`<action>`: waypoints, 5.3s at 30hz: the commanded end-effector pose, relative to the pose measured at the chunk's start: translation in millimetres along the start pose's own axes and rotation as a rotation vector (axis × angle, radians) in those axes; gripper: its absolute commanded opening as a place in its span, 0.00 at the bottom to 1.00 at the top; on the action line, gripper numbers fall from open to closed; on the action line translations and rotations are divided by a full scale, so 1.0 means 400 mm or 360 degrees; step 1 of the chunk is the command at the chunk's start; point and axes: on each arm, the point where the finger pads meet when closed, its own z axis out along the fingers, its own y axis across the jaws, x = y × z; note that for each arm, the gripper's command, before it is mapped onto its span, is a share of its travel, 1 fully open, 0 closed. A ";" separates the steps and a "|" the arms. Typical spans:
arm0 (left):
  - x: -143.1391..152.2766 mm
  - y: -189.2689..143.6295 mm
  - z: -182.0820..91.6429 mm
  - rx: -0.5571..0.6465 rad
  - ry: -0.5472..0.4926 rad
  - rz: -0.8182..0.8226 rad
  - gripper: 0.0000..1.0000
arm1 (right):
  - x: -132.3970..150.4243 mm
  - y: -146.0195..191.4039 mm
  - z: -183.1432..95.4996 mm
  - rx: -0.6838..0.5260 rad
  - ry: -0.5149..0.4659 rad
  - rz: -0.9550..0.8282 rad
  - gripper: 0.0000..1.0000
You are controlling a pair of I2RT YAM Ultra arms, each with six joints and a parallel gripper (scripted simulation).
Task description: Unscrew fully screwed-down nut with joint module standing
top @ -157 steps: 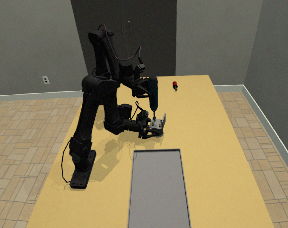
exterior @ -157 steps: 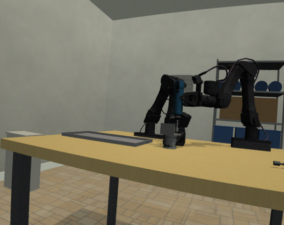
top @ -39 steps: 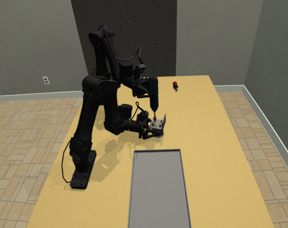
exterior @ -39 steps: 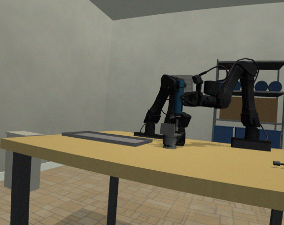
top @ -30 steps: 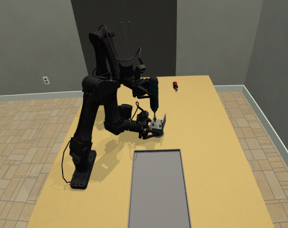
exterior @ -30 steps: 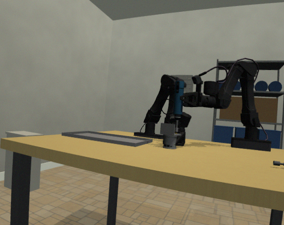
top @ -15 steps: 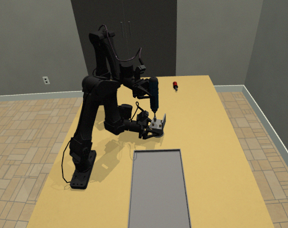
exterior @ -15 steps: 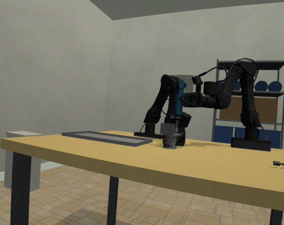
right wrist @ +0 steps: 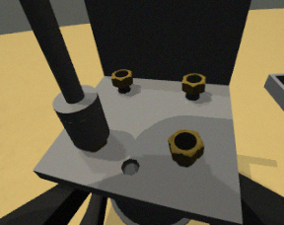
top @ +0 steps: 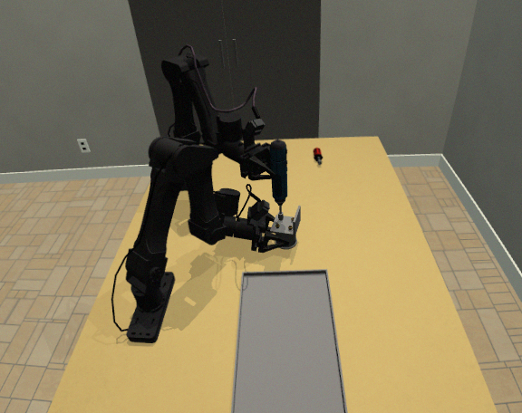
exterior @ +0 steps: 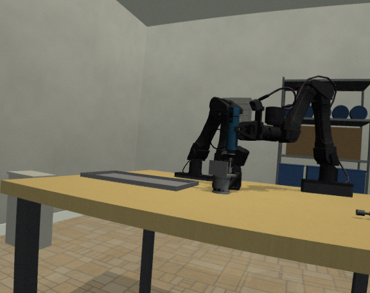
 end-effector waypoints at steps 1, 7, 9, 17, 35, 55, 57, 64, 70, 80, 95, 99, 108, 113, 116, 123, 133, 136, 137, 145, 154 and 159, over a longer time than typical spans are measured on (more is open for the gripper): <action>-0.080 -0.006 0.000 0.0012 -0.0180 -0.0016 0.42 | 0.005 0.006 0.008 -0.0004 0.0017 -0.0004 0.59; -0.073 -0.006 -0.004 0.0012 -0.0173 -0.0016 0.42 | 0.005 0.006 0.008 -0.0004 0.0017 -0.0004 0.59; -0.060 -0.006 -0.004 0.0012 -0.0156 -0.0015 0.42 | 0.005 0.006 0.008 -0.0004 0.0017 -0.0004 0.59; -0.057 -0.006 -0.006 0.0012 -0.0152 -0.0015 0.42 | 0.005 0.006 0.008 -0.0004 0.0017 -0.0004 0.59; -0.078 -0.007 0.001 0.0012 -0.0191 -0.0017 0.42 | 0.005 0.006 0.008 -0.0004 0.0017 -0.0004 0.59; -0.079 -0.008 -0.003 0.0012 -0.0194 -0.0017 0.42 | 0.005 0.006 0.008 -0.0004 0.0017 -0.0004 0.59; -0.078 -0.008 -0.003 0.0012 -0.0194 -0.0017 0.42 | 0.005 0.006 0.008 -0.0004 0.0017 -0.0004 0.59; -0.078 -0.008 -0.003 0.0012 -0.0194 -0.0017 0.42 | 0.005 0.006 0.008 -0.0004 0.0017 -0.0004 0.59; -0.054 -0.008 -0.003 0.0012 -0.0162 -0.0015 0.42 | 0.005 0.006 0.008 -0.0004 0.0017 -0.0004 0.59; -0.066 -0.008 -0.006 0.0012 -0.0178 -0.0016 0.42 | 0.005 0.006 0.008 -0.0004 0.0017 -0.0004 0.59; -0.057 -0.008 -0.009 0.0012 -0.0168 -0.0016 0.42 | 0.005 0.006 0.008 -0.0004 0.0017 -0.0004 0.59; -0.057 -0.008 -0.009 0.0012 -0.0168 -0.0016 0.42 | 0.005 0.006 0.008 -0.0004 0.0017 -0.0004 0.59; -0.070 -0.009 0.000 0.0012 -0.0192 -0.0017 0.42 | 0.005 0.006 0.008 -0.0004 0.0017 -0.0004 0.59; -0.070 -0.009 0.000 0.0012 -0.0192 -0.0017 0.42 | 0.005 0.006 0.008 -0.0004 0.0017 -0.0004 0.59; -0.070 -0.009 0.000 0.0012 -0.0192 -0.0017 0.42 | 0.005 0.006 0.008 -0.0004 0.0017 -0.0004 0.59; -0.062 -0.008 -0.004 0.0012 -0.0182 -0.0017 0.42 | 0.005 0.006 0.008 -0.0004 0.0017 -0.0004 0.59; -0.062 -0.008 -0.004 0.0012 -0.0182 -0.0017 0.42 | 0.005 0.006 0.008 -0.0004 0.0017 -0.0004 0.59; -0.043 -0.008 -0.003 0.0012 -0.0156 -0.0015 0.42 | 0.005 0.006 0.008 -0.0004 0.0017 -0.0004 0.59; -0.037 -0.008 -0.003 0.0012 -0.0148 -0.0014 0.42 | 0.005 0.006 0.008 -0.0004 0.0017 -0.0004 0.59; -0.053 -0.008 -0.007 0.0012 -0.0171 -0.0016 0.42 | 0.005 0.006 0.008 -0.0004 0.0017 -0.0004 0.59; -0.028 -0.008 -0.006 0.0012 -0.0137 -0.0014 0.42 | 0.005 0.006 0.008 -0.0004 0.0017 -0.0004 0.59; -0.061 -0.009 -0.002 0.0012 -0.0187 -0.0017 0.42 | 0.005 0.006 0.008 -0.0004 0.0017 -0.0004 0.59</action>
